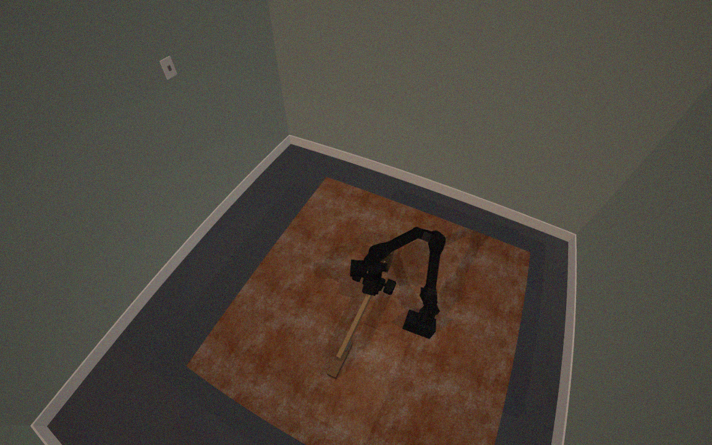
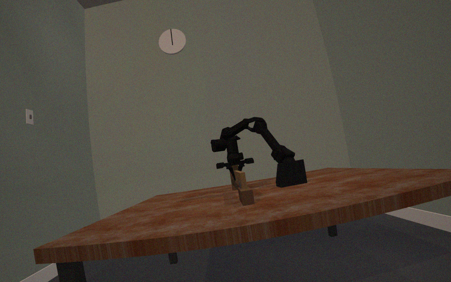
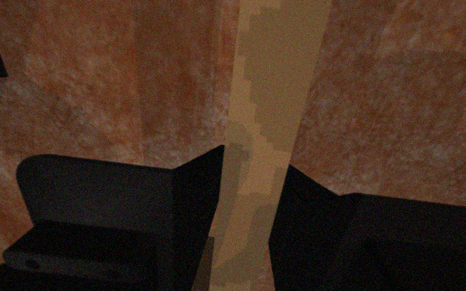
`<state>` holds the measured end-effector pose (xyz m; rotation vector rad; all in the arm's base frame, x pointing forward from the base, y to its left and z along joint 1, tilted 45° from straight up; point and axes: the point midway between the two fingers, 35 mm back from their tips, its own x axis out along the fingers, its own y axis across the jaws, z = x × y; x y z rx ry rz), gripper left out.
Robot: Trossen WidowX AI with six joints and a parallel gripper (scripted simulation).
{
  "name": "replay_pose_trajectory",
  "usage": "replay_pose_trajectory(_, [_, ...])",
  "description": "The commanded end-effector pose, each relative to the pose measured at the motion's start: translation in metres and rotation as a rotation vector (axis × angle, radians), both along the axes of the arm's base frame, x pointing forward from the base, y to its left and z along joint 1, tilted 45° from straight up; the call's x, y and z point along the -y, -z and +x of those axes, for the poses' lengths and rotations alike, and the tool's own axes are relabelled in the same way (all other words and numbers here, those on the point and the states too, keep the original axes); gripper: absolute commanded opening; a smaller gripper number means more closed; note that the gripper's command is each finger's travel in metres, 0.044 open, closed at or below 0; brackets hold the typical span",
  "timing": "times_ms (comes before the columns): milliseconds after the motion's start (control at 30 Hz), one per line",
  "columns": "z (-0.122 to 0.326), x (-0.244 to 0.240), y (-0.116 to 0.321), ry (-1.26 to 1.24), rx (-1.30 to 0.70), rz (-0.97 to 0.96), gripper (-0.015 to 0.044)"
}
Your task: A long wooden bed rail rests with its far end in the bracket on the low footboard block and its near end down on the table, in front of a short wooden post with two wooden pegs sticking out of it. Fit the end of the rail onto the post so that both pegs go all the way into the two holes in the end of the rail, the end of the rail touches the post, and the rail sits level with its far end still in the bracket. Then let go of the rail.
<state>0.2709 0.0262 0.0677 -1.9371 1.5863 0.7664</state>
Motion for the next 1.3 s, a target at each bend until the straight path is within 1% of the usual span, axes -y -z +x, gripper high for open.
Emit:
replay_pose_trajectory(0, [0.0, -0.0045, -0.0018, -0.001, 0.0, 0.013, 0.0])
replay_pose_trajectory(1267, [-0.0004, -0.0024, 0.0002, -0.001, 0.0, 0.013, 0.0])
